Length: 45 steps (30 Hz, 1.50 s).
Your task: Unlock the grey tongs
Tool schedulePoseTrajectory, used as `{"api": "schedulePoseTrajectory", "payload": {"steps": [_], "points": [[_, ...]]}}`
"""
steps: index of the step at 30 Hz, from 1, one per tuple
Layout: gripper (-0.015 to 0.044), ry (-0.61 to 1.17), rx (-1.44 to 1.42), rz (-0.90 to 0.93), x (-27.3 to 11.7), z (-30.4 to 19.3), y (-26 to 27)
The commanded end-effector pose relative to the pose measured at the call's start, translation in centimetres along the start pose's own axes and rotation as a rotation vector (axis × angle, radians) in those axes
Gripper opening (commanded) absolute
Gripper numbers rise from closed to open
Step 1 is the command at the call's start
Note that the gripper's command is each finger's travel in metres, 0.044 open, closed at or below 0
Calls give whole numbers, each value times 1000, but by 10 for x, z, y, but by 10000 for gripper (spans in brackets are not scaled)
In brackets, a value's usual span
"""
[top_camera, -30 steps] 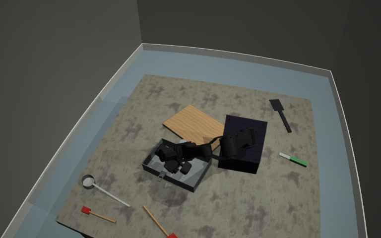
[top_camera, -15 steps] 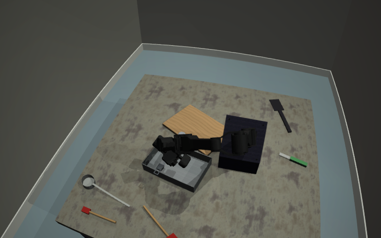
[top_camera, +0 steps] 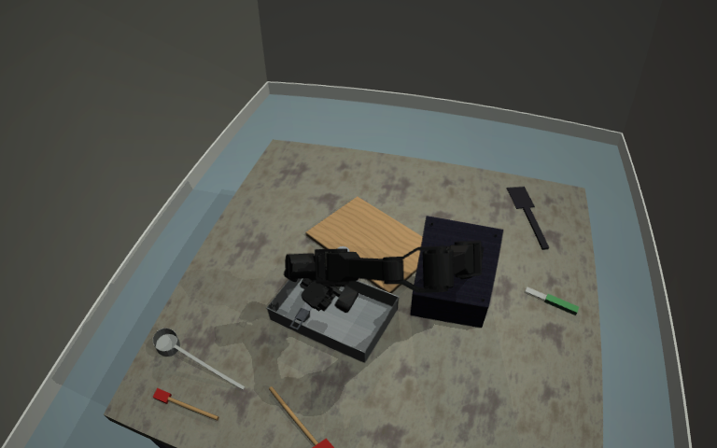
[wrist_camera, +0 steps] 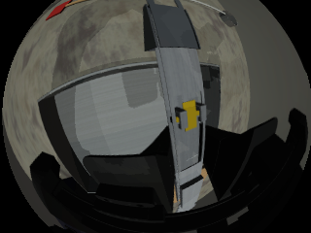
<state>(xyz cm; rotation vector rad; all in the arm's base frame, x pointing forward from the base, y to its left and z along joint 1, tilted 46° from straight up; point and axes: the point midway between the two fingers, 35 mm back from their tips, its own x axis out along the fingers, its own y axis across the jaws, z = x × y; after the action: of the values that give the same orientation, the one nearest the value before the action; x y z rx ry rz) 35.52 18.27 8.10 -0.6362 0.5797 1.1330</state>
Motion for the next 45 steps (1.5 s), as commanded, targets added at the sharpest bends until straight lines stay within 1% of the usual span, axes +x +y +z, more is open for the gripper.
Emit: {"api": "schedulePoseTrajectory", "payload": {"steps": [1,22,33,38,45], "points": [[-150,2,-12,64,0,0,-3],[-150,-42,2,356,-4,1,-5],[-150,-45,3,364,-4,1,-5],[-150,-13,96,361,-5,-17,-12],[-150,49,355,356,-12,-66,-34]]}}
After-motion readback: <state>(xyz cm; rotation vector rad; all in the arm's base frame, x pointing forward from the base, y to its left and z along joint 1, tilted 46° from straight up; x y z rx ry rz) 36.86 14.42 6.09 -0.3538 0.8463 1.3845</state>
